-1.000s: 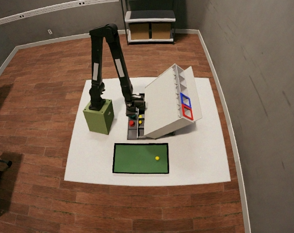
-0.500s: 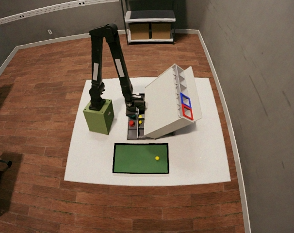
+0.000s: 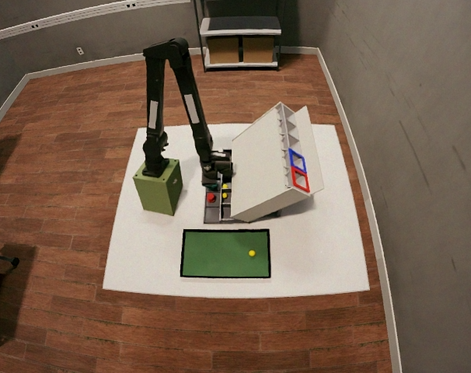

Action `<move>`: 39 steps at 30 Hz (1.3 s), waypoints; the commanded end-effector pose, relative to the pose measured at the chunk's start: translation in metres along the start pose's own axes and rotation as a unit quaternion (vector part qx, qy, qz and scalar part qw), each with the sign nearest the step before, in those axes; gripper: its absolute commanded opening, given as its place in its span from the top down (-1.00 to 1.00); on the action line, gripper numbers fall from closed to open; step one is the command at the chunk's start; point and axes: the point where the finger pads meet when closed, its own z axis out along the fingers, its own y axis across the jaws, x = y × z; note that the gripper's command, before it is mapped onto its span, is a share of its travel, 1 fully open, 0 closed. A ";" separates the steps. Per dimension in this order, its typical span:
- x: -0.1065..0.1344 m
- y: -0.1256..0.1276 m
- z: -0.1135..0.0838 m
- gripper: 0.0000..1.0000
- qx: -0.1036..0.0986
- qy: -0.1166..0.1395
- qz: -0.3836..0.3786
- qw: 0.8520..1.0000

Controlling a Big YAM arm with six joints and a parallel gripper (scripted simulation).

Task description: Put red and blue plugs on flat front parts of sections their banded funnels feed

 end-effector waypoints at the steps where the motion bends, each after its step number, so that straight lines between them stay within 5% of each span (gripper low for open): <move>1: -0.003 0.001 0.001 -0.18 0.001 -0.003 -0.001 1.000; 39: -0.008 -0.002 -0.031 -0.18 0.001 -0.010 -0.001 1.000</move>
